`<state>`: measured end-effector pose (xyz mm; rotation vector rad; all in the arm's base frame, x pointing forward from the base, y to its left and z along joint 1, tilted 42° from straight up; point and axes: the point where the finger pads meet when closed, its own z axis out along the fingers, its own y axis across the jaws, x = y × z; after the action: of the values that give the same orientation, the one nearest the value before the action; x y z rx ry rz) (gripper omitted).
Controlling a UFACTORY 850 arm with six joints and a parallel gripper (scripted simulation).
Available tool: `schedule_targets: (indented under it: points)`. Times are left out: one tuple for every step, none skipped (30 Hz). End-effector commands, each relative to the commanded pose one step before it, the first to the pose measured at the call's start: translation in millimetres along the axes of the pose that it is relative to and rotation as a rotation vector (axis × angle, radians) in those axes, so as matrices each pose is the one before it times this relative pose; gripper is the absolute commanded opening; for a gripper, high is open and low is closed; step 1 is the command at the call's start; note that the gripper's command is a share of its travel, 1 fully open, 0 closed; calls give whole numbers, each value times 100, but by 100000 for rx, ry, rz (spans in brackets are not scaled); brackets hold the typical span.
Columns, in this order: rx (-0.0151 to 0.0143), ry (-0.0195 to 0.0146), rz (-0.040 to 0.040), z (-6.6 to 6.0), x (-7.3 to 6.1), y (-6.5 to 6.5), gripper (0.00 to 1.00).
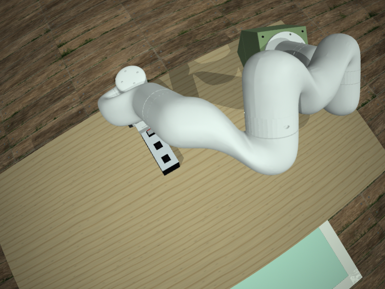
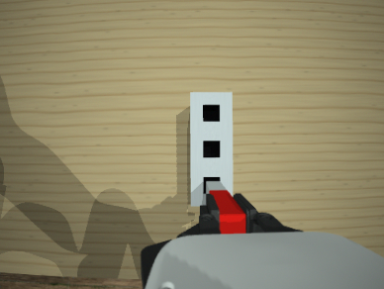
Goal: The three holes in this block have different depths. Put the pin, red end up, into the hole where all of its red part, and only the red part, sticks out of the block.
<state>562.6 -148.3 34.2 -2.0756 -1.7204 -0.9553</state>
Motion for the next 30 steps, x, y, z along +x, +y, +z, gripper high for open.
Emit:
schedule_targets:
  points:
    - [-159, -61, -49, -78, -18, 80, 0]
    - [0, 0, 0, 0, 0, 0, 0]
    - [0, 0, 0, 0, 0, 0, 0]
    - [0, 0, 0, 0, 0, 0, 0]
    - [0, 0, 0, 0, 0, 0, 0]
    - [0, 0, 0, 0, 0, 0, 0]
    - [0, 0, 0, 0, 0, 0, 0]
    - [0, 0, 0, 0, 0, 0, 0]
    - [0, 0, 0, 0, 0, 0, 0]
    - [0, 0, 0, 0, 0, 0, 0]
    - [0, 0, 0, 0, 0, 0, 0]
    - [0, 0, 0, 0, 0, 0, 0]
    - [0, 0, 0, 0, 0, 0, 0]
    - [0, 0, 0, 0, 0, 0, 0]
    - [0, 0, 0, 0, 0, 0, 0]
    - [0, 0, 0, 0, 0, 0, 0]
    - [0, 0, 0, 0, 0, 0, 0]
    - [0, 0, 0, 401, 1, -1, 0]
    - [0, 0, 0, 0, 0, 0, 0]
    - [0, 0, 0, 0, 0, 0, 0]
    - [0, 0, 0, 0, 0, 0, 0]
    - [0, 0, 0, 0, 0, 0, 0]
    - [0, 0, 0, 0, 0, 0, 0]
    - [0, 0, 0, 0, 0, 0, 0]
    - [0, 0, 0, 0, 0, 0, 0]
    - [0, 0, 0, 0, 0, 0, 0]
    - [0, 0, 0, 0, 0, 0, 0]
    - [0, 0, 0, 0, 0, 0, 0]
    - [0, 0, 0, 0, 0, 0, 0]
    - [0, 0, 0, 0, 0, 0, 0]
